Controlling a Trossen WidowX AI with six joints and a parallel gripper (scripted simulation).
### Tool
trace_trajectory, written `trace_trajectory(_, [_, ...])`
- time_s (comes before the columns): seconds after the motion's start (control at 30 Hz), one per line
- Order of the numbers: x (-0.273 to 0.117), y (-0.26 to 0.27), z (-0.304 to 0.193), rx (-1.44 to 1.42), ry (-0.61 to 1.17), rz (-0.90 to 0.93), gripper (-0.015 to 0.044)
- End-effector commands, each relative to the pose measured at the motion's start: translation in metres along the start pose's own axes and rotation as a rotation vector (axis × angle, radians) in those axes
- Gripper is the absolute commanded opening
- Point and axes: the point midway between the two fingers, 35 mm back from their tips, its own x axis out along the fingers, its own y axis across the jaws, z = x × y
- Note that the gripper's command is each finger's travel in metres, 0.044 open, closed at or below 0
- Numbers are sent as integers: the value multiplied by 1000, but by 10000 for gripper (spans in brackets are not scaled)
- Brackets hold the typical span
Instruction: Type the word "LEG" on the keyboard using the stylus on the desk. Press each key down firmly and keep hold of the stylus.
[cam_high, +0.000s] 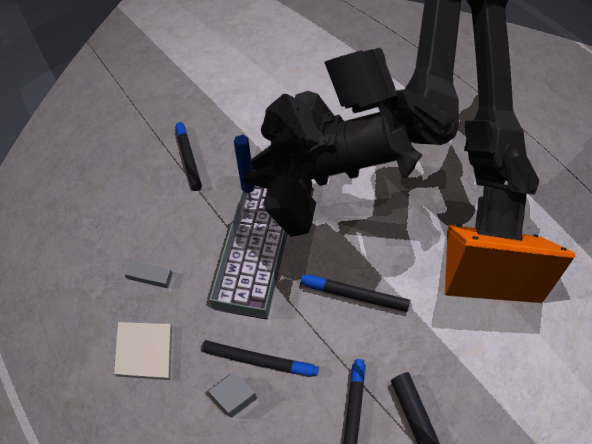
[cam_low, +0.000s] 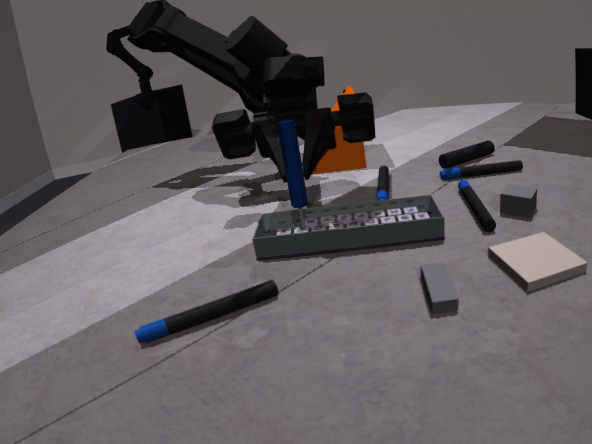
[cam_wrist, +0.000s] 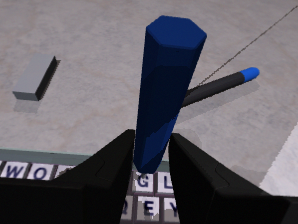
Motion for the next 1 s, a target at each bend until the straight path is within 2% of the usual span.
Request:
trace_trajectory(0.0, [1, 0, -1, -2, -4, 3, 81])
trace_trajectory(0.97, [5, 0, -8, -2, -4, 3, 81])
